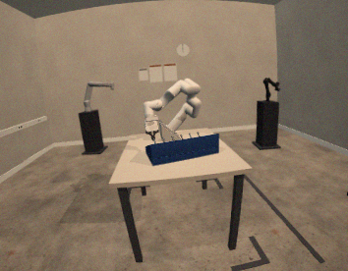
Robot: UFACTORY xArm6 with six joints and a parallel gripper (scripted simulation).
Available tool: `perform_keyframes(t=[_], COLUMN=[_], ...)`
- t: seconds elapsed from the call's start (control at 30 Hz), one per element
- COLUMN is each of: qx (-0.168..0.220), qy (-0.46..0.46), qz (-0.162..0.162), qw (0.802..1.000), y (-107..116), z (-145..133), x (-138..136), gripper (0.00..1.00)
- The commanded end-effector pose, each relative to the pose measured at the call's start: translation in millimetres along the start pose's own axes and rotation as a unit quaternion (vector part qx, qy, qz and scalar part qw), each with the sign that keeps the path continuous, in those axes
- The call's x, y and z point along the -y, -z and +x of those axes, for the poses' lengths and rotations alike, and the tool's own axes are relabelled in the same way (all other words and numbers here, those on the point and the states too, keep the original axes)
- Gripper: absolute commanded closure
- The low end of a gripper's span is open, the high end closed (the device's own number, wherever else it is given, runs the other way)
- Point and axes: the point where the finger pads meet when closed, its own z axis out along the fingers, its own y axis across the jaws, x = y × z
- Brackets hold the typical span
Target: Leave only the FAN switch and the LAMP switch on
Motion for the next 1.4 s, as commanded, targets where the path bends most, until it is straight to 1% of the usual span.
perform_keyframes(t=[0.0, 1.37], qx=[-0.001, -0.001], qy=[0.001, 0.001], qz=[-0.001, -0.001], qw=[1.0, 1.0], y=[1.5, 1.5], z=[4.3, 33.4], x=[-0.8, -0.7], gripper=[1.0, 1.0])
